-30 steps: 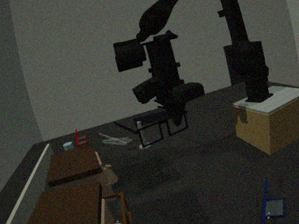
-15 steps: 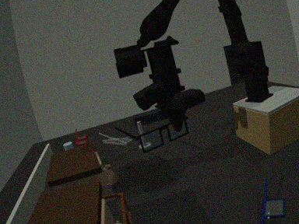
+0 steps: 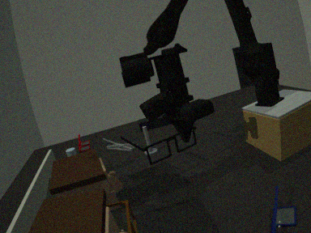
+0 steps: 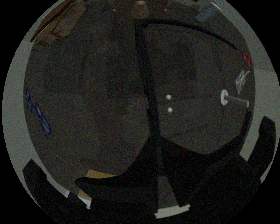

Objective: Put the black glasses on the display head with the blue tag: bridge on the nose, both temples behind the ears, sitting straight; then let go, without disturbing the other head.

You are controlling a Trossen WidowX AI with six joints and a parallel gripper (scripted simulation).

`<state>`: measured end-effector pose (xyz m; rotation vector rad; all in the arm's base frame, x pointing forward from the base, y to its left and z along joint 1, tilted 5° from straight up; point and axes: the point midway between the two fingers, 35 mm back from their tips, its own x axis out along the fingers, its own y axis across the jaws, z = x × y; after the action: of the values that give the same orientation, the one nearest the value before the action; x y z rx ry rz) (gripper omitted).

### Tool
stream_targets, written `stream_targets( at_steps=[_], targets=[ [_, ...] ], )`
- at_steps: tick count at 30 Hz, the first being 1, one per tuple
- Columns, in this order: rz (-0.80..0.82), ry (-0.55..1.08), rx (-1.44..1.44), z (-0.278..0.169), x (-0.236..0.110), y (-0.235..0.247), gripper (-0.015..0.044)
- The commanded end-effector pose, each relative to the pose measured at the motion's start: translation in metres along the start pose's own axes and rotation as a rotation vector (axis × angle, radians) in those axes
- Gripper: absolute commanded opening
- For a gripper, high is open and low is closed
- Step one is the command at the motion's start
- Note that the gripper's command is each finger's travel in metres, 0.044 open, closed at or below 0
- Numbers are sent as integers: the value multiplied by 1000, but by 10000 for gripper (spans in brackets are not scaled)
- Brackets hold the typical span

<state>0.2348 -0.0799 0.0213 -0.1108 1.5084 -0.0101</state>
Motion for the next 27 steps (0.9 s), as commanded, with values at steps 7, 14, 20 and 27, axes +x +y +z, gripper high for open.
stream_targets(
  at_steps=[7, 14, 20, 27],
  targets=[
    [-3, 6, -4, -2, 11, 0, 0],
    [-3, 6, -4, -2, 17, 0, 0],
    [-3, 6, -4, -2, 23, 0, 0],
    [-3, 6, -4, -3, 29, 0, 0]
  ],
)
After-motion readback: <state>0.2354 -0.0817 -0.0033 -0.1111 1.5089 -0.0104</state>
